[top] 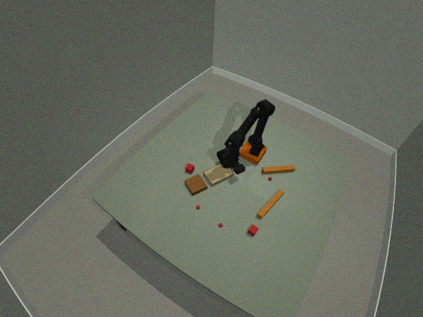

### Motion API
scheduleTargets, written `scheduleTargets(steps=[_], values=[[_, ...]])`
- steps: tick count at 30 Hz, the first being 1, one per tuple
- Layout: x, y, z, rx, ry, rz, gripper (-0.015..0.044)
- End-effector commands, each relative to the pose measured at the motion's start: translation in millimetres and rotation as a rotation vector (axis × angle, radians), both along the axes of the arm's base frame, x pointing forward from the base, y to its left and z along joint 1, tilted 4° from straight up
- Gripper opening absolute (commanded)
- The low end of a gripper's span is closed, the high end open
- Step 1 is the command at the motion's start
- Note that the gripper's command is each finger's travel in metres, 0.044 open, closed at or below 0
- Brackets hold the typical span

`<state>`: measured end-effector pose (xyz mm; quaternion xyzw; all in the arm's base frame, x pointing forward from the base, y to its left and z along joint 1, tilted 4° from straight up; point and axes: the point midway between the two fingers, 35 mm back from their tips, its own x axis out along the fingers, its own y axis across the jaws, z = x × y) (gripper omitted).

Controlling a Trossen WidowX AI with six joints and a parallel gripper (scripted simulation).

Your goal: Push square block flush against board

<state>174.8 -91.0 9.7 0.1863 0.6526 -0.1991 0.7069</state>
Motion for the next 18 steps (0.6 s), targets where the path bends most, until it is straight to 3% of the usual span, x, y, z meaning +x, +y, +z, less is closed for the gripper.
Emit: scheduleTargets(steps=[1, 18], values=[[4, -3, 1, -0.006, 0.0, 0.006, 0.0], [15, -10, 1, -0.007, -0.001, 0.006, 0.0]])
